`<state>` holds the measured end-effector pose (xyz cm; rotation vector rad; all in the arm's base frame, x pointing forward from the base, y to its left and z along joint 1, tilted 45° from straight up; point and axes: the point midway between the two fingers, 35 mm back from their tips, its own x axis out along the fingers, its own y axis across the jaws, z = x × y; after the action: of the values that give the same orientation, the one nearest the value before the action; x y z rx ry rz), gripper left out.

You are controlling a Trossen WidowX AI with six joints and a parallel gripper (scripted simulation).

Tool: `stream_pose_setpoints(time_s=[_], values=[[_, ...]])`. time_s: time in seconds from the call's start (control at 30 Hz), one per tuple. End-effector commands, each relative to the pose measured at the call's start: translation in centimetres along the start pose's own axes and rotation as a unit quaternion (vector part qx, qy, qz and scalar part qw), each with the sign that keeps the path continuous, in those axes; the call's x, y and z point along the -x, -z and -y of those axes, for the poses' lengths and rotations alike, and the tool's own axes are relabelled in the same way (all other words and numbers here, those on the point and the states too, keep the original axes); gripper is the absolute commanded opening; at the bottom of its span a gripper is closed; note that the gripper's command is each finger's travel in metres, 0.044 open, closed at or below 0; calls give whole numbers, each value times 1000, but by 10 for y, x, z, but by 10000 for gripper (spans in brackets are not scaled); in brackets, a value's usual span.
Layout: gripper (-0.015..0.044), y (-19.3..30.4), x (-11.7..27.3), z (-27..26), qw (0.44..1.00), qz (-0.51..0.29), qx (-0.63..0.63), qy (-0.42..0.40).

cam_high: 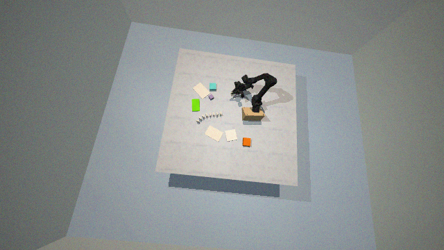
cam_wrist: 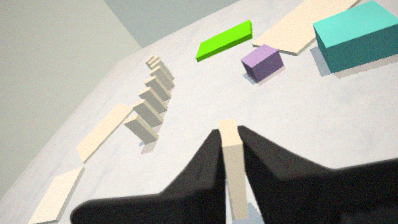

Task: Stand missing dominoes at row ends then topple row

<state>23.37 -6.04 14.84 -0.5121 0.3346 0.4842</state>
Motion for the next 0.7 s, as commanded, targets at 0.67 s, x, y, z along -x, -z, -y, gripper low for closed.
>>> stream_pose_setpoints(time_s=[0.67], values=[[26, -13, 35, 0, 970, 135, 177, 95]])
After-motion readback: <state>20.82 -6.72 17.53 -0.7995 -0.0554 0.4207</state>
